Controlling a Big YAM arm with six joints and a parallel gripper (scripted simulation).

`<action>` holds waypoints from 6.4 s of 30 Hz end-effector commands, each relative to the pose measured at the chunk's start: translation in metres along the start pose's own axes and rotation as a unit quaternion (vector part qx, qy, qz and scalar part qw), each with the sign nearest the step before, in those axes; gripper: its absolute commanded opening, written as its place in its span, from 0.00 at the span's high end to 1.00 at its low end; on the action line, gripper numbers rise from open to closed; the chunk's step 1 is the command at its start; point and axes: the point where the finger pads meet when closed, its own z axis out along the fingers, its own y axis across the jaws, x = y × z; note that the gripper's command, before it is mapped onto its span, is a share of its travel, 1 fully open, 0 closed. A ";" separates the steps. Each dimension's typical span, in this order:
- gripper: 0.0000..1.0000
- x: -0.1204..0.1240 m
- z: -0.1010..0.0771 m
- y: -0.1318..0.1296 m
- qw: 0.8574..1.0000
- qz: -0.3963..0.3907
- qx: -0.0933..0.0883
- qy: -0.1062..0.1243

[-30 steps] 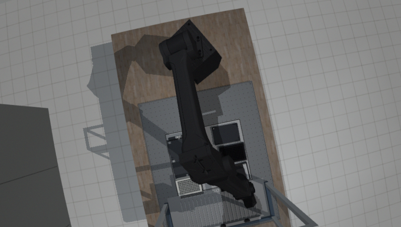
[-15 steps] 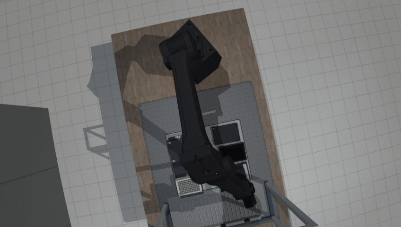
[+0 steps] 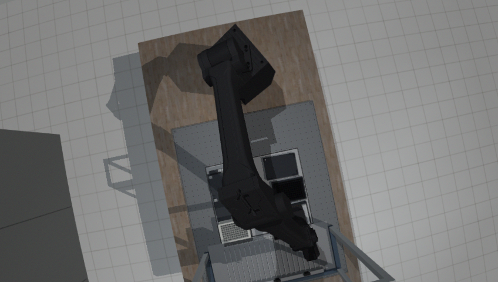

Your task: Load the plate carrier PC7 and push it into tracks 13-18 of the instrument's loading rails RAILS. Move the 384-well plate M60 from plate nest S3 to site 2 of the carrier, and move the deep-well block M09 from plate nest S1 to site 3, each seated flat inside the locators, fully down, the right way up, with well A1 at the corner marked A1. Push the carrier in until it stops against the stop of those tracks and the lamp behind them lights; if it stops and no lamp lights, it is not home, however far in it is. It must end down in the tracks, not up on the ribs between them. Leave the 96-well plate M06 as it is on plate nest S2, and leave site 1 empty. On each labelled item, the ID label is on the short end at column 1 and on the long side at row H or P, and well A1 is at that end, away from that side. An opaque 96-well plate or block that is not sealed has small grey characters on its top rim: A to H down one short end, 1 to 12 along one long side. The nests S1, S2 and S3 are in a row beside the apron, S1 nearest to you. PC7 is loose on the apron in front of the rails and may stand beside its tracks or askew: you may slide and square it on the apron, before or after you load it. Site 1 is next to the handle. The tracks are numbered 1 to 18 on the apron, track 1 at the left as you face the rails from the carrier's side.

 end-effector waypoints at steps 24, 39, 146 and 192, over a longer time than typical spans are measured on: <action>1.00 0.012 -0.091 0.026 0.999 -0.001 -0.032 0.004; 1.00 -0.040 -0.079 0.005 1.000 0.011 -0.026 0.002; 1.00 -0.264 -0.032 -0.101 1.000 0.006 -0.008 -0.003; 1.00 -0.273 0.006 -0.093 1.000 0.009 -0.013 -0.006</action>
